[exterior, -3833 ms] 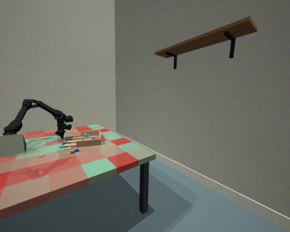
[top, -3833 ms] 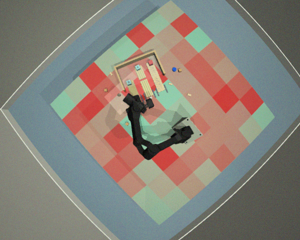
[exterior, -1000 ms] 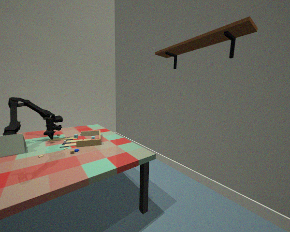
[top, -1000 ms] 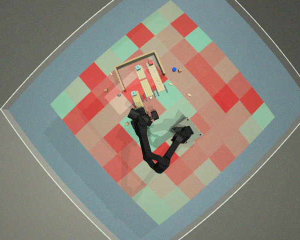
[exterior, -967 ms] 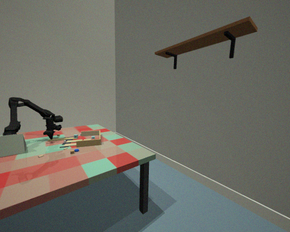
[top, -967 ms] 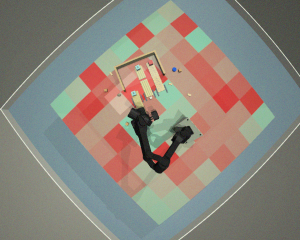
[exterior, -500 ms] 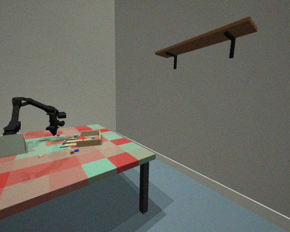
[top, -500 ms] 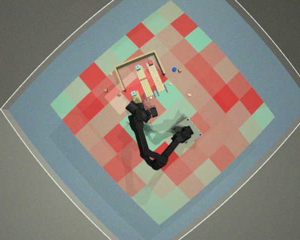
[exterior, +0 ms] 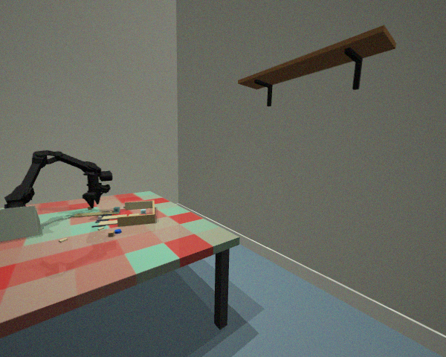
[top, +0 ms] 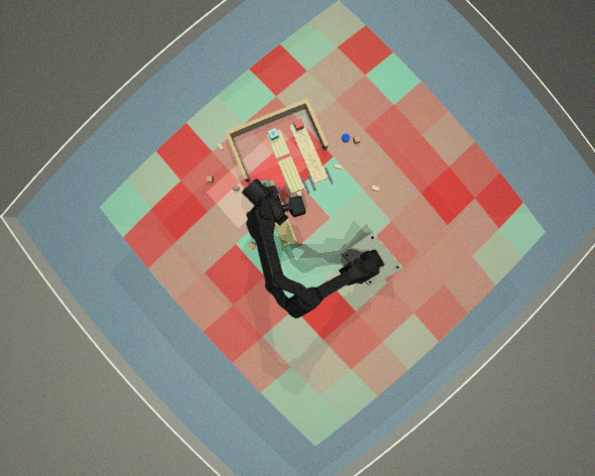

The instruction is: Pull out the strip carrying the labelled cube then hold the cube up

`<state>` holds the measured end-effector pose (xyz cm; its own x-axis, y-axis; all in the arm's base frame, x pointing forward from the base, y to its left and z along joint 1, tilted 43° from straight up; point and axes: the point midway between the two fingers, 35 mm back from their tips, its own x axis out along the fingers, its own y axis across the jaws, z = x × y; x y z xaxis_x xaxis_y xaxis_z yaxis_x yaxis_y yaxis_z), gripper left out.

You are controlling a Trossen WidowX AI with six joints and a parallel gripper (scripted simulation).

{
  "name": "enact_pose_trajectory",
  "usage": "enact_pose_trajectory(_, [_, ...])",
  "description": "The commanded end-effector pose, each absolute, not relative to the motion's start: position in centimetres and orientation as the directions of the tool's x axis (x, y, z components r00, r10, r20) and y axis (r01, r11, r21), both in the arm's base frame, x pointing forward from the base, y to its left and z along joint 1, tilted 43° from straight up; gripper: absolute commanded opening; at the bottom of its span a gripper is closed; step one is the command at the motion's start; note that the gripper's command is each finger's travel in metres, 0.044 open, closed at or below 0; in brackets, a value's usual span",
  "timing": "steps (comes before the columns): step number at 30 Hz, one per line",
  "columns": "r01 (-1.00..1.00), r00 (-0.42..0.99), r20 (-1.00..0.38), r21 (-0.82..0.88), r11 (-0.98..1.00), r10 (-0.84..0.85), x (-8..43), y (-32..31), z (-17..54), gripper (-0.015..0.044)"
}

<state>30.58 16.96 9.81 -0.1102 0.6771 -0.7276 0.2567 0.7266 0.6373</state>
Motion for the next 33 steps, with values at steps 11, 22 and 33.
enact_pose_trajectory(11, [0.253, -0.111, -0.726, 0.64, 0.726, 0.678, 36.0, 16.4, 9.3, 0.044])
enact_pose_trajectory(22, [0.251, -0.109, -0.727, 0.64, 0.726, 0.678, 40.5, 15.9, 8.9, 0.044])
enact_pose_trajectory(33, [0.251, -0.108, -0.727, 0.64, 0.726, 0.678, 42.4, 16.1, 8.2, 0.0309])
